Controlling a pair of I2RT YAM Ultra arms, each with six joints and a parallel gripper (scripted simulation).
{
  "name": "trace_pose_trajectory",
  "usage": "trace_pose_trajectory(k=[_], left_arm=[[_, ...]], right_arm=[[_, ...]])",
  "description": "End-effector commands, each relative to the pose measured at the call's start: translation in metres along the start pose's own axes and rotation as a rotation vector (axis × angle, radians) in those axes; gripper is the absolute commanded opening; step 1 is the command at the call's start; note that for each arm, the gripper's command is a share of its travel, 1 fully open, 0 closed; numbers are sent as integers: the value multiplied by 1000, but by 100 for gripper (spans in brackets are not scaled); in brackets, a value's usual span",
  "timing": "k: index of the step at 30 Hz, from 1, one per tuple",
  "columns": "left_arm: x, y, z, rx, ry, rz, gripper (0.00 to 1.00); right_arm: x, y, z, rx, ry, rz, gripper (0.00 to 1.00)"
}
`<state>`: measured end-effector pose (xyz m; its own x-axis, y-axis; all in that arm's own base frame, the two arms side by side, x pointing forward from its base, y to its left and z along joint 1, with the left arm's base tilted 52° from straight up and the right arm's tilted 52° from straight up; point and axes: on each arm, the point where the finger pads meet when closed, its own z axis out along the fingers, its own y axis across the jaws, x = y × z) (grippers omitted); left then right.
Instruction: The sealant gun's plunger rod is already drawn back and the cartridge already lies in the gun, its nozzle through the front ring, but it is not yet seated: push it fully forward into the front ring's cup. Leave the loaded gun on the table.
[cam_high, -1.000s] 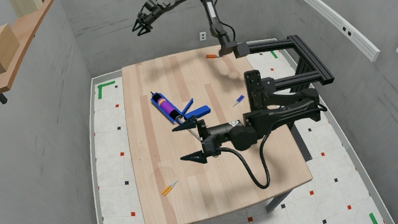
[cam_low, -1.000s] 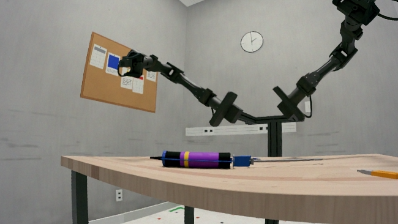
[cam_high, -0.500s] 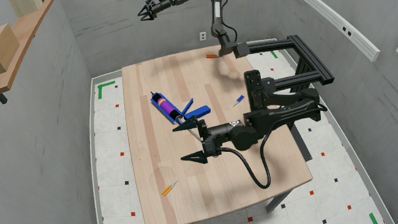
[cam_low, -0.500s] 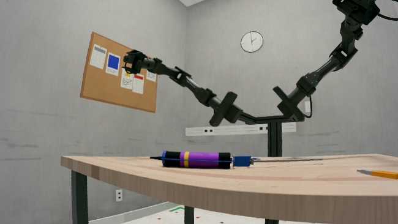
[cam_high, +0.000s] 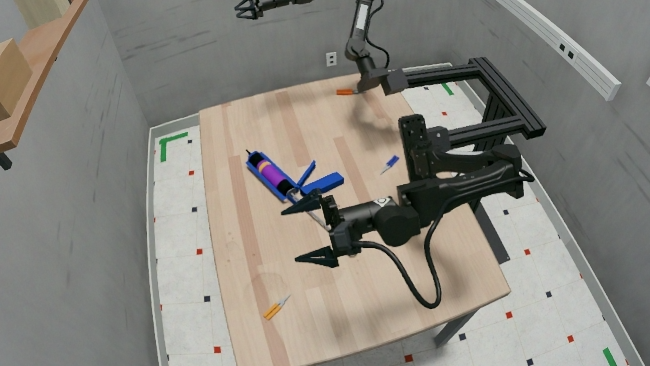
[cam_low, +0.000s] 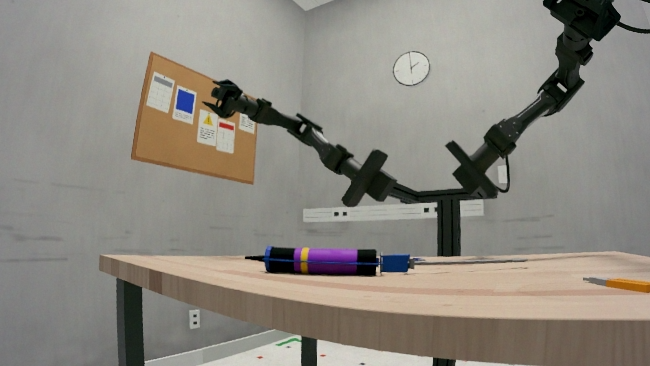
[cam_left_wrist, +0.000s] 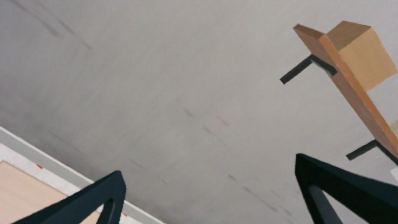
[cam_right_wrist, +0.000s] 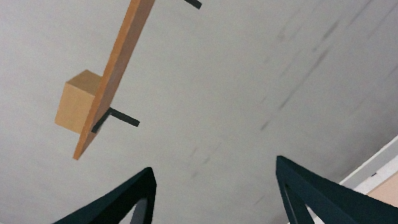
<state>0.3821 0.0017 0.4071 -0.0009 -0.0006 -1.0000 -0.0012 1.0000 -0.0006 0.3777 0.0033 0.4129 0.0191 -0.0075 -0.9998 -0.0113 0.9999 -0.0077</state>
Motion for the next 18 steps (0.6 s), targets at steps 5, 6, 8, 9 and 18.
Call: trace_pose_trajectory(k=[5,6,8,9,18], left_arm=[[-4,-13,-11,45,-22,-1,100],[-8,-13,-11,45,-26,-1,100],[-17,-13,-11,45,-47,-1,100],[-22,-13,-13,45,-55,-1,100],[-31,-13,-13,46,-72,-1,100]], right_arm=[[-34,6,-11,-31,-85,-4,72],[-30,8,-8,-33,-68,6,72],[-18,6,-1,-28,-30,8,72],[-13,5,3,-25,-18,9,72],[-13,2,3,-5,-14,9,72]])
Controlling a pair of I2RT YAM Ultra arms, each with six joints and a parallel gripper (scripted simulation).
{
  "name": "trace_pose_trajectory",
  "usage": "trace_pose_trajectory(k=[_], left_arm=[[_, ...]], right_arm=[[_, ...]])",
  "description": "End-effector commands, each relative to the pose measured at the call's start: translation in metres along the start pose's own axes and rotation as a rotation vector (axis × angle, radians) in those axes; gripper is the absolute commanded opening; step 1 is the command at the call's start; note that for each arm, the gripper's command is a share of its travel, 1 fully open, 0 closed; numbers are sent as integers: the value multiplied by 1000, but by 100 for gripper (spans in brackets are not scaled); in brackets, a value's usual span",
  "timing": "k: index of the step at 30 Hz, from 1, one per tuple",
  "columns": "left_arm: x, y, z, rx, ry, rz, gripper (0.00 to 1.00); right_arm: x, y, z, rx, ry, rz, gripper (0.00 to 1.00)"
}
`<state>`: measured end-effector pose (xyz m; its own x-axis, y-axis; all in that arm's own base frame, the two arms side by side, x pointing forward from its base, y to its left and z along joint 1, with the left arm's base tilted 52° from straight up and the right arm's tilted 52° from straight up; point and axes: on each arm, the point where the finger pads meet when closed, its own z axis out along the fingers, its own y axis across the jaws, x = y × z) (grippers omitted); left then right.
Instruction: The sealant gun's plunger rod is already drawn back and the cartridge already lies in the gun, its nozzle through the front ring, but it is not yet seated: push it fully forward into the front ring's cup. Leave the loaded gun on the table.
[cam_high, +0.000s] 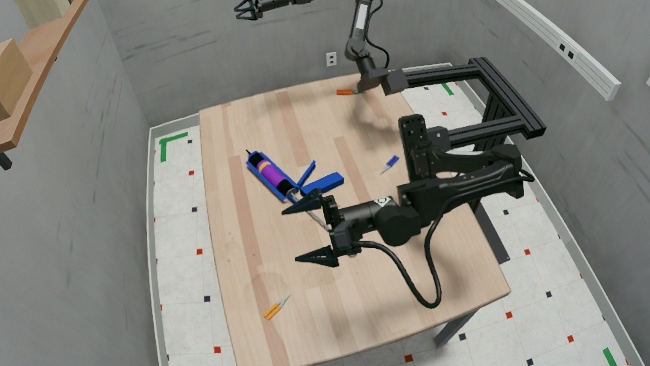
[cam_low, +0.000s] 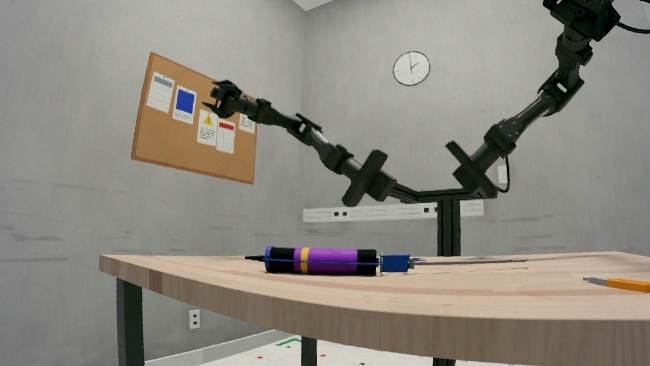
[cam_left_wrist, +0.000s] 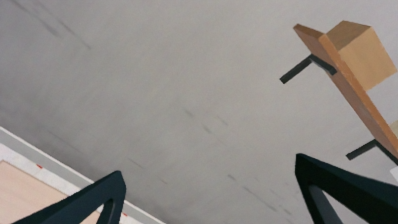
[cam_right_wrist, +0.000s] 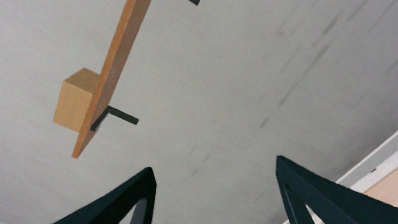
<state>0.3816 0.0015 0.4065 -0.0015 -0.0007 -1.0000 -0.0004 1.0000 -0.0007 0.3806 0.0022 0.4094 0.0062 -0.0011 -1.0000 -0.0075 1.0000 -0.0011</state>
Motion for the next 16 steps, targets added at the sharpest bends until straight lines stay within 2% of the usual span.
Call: trace_pose_trajectory(k=[1,3,16], left_arm=[[-31,-13,-13,45,-73,-1,100],[-31,-13,-13,45,-73,-1,100],[-31,-13,-13,45,-73,-1,100]], right_arm=[[-16,3,0,-9,-27,3,72],[-23,4,-3,-15,-50,-8,72],[-23,4,-3,-15,-50,-8,72]])
